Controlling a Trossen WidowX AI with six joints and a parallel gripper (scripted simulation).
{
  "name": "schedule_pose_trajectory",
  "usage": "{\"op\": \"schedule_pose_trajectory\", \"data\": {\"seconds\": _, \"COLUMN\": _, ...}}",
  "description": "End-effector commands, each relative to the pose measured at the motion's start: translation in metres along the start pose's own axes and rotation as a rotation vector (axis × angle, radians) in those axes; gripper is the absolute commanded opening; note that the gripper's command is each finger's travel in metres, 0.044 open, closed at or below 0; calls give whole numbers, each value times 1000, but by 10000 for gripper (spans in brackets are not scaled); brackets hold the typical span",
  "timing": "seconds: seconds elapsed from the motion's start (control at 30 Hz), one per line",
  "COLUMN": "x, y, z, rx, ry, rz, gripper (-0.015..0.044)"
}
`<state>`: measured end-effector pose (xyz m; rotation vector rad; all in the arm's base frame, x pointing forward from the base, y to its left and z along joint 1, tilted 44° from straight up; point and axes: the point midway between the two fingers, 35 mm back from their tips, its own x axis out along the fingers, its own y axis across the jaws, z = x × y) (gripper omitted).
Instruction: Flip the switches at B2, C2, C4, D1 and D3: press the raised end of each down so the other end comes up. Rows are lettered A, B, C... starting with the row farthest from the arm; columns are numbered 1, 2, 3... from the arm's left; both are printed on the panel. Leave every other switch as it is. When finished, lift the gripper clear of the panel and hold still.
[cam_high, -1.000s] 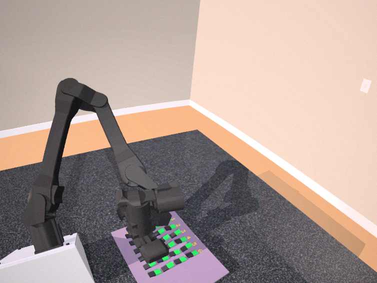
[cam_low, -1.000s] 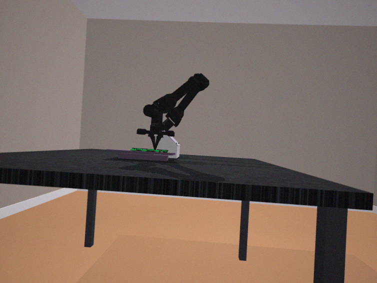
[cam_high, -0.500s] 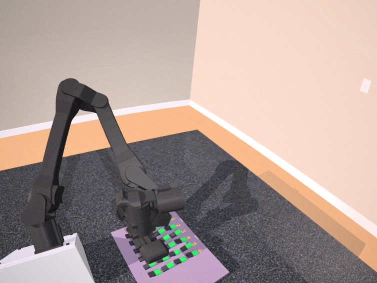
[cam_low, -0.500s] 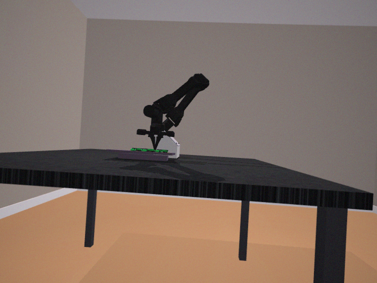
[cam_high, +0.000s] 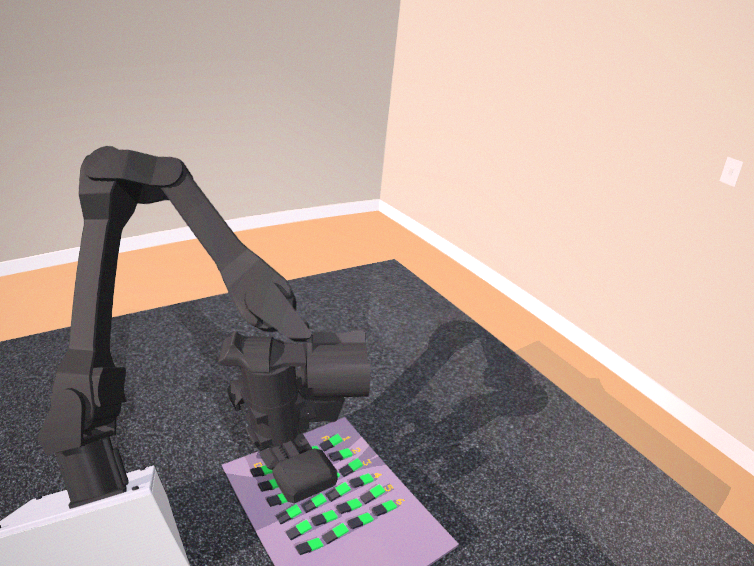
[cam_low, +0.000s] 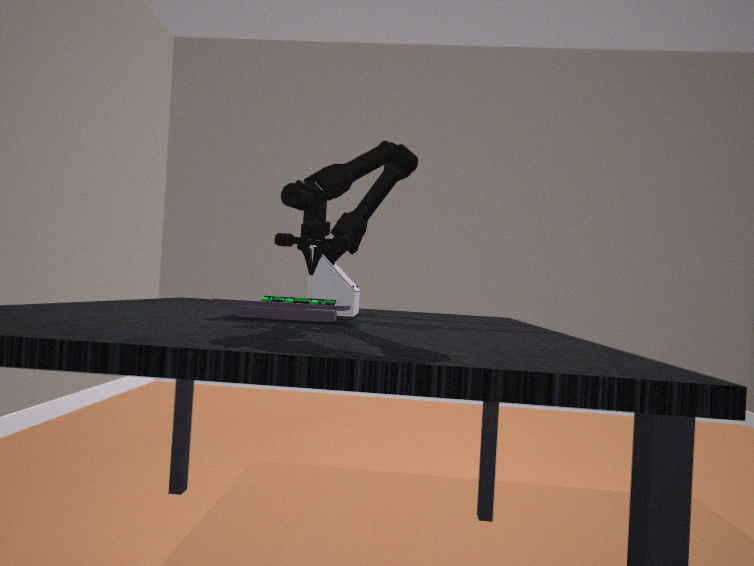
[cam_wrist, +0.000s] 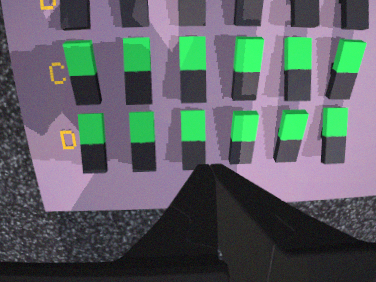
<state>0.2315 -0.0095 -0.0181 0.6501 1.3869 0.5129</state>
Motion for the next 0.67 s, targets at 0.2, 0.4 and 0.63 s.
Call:
{"op": "schedule_pose_trajectory", "data": {"seconds": 0.2, "x": -7, "y": -12, "z": 47, "rx": -13, "ry": 2, "rz": -5, "gripper": 0}}
{"op": "schedule_pose_trajectory", "data": {"seconds": 0.4, "x": -7, "y": -12, "z": 47, "rx": -13, "ry": 2, "rz": -5, "gripper": 0}}
{"op": "schedule_pose_trajectory", "data": {"seconds": 0.63, "x": -7, "y": -12, "z": 47, "rx": -13, "ry": 2, "rz": -5, "gripper": 0}}
